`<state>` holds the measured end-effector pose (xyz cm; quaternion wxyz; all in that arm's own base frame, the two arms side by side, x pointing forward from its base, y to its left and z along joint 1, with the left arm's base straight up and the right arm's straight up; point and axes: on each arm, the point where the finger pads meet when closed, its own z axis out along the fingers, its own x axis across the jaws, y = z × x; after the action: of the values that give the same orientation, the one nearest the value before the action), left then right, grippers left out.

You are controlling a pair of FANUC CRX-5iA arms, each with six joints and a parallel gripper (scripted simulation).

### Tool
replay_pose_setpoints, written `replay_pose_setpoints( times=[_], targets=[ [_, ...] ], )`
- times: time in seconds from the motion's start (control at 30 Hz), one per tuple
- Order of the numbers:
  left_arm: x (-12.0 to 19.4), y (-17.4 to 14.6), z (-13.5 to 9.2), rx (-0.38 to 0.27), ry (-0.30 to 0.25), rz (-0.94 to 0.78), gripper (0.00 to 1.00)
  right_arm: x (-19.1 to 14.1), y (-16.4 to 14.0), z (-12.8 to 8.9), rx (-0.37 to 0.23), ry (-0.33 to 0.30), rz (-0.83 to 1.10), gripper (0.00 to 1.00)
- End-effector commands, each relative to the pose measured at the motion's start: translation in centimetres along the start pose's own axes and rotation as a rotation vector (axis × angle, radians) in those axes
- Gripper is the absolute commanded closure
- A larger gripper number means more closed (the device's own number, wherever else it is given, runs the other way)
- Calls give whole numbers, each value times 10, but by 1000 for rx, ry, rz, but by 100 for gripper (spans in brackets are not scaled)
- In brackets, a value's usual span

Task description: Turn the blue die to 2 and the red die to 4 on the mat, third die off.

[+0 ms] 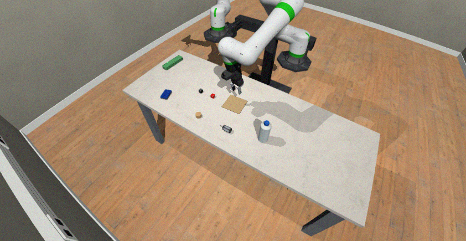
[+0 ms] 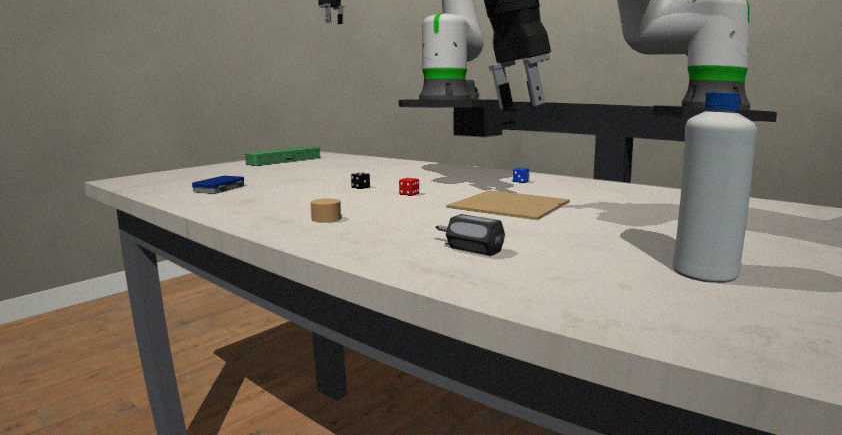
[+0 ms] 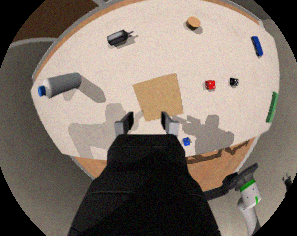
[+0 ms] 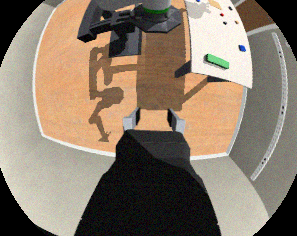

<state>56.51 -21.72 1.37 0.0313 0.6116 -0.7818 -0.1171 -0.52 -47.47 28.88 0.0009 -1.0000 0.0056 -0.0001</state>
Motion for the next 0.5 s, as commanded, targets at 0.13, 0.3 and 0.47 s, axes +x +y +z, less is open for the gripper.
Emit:
replay_pose_setpoints(
  times=[0.13, 0.3, 0.47],
  targets=[
    [72, -20, -11, 63, 7, 144, 0, 0, 0, -1, -2, 0, 0, 0],
    [115, -31, -17, 99, 11, 231, 0, 0, 0, -1, -2, 0, 0, 0],
    [157, -42, -23, 134, 15, 314, 0, 0, 0, -1, -2, 0, 0, 0]
  ],
)
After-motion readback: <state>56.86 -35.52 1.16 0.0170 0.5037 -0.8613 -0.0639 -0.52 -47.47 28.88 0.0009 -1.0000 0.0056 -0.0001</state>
